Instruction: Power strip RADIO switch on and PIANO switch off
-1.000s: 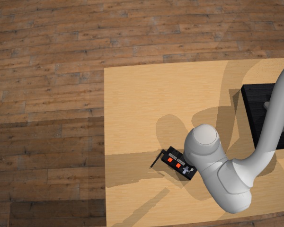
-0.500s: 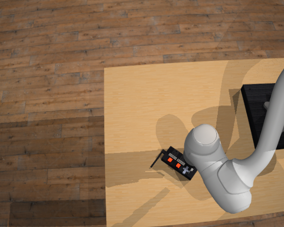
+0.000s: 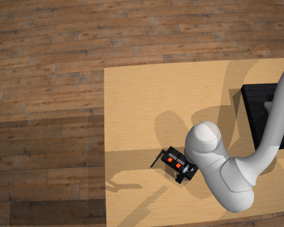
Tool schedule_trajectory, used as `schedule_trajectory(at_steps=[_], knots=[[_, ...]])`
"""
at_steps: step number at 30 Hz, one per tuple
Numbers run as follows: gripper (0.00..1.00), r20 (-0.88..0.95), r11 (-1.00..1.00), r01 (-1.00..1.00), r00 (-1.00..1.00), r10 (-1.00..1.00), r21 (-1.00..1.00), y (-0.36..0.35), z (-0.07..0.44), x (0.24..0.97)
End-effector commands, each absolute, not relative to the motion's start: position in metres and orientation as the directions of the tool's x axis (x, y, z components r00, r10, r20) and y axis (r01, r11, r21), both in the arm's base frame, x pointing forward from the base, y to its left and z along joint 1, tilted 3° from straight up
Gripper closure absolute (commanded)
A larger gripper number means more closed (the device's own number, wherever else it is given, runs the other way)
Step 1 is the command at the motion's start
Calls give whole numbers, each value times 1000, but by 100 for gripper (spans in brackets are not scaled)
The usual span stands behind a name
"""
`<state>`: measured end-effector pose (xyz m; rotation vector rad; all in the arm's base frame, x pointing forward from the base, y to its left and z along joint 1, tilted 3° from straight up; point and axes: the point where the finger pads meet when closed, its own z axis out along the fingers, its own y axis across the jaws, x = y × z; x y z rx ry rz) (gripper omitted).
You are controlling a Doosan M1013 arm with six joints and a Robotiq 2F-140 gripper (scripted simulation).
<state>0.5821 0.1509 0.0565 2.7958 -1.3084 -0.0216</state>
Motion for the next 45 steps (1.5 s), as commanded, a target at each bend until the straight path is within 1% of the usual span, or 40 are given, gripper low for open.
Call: schedule_trajectory(at_steps=[1, 11, 45], knots=[[0, 8, -640, -767, 641, -768, 51, 156, 77, 583], [0, 8, -640, -767, 641, -768, 51, 158, 117, 585], [0, 8, -640, -767, 641, -768, 51, 158, 120, 585]])
